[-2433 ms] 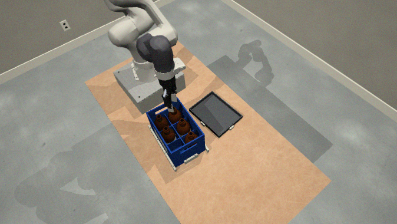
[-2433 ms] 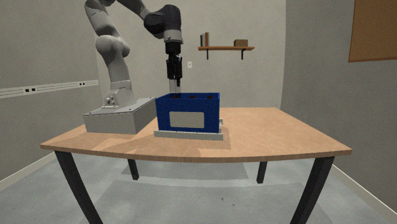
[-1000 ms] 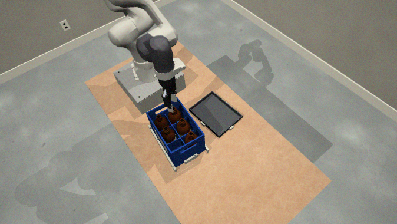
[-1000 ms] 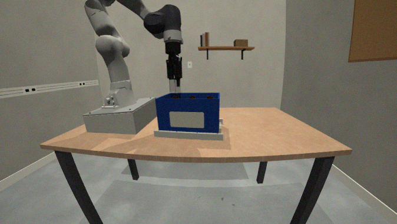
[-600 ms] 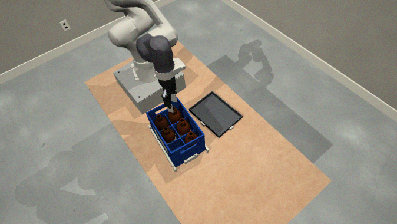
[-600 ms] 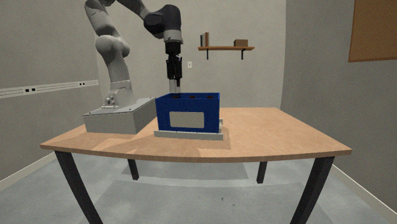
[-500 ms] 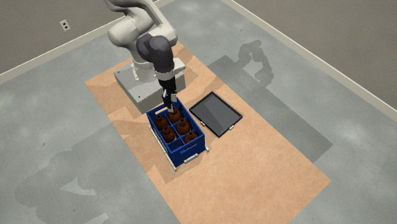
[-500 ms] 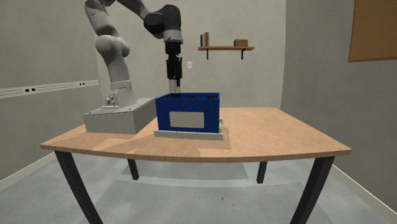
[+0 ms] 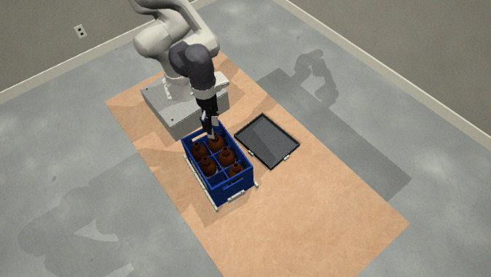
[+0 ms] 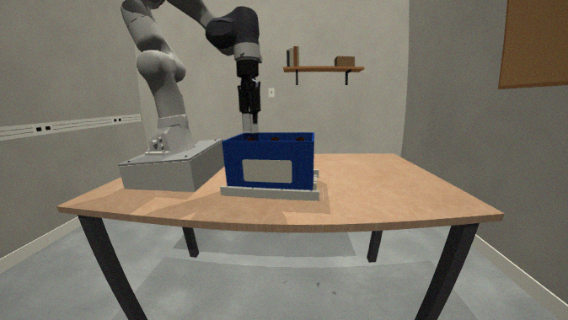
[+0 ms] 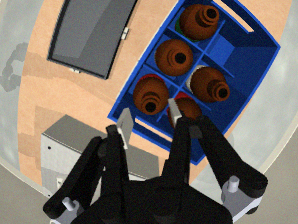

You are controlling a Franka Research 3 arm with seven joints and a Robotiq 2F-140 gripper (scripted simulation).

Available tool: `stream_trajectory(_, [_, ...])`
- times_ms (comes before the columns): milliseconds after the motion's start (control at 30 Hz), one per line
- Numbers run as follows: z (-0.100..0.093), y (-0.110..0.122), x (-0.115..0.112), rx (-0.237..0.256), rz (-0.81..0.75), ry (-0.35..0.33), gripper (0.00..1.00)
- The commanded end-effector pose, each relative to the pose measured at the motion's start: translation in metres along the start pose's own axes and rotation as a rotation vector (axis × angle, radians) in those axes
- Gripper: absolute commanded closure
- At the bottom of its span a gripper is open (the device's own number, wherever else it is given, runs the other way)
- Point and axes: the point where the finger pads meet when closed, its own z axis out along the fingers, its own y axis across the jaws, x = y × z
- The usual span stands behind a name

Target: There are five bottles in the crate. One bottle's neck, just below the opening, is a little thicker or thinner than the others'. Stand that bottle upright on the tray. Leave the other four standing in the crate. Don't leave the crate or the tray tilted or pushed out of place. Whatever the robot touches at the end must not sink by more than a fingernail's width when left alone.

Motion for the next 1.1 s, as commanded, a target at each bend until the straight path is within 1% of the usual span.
stream_trajectory(0, [0.001, 0.001, -0.001, -0.001, -0.001, 0.000, 0.56])
stream_trajectory(433, [0.005, 0.001, -0.001, -0.001, -0.001, 0.000, 0.56])
stream_trajectory(1067, [0.024, 0.001, -0.001, -0.001, -0.001, 0.000, 0.56])
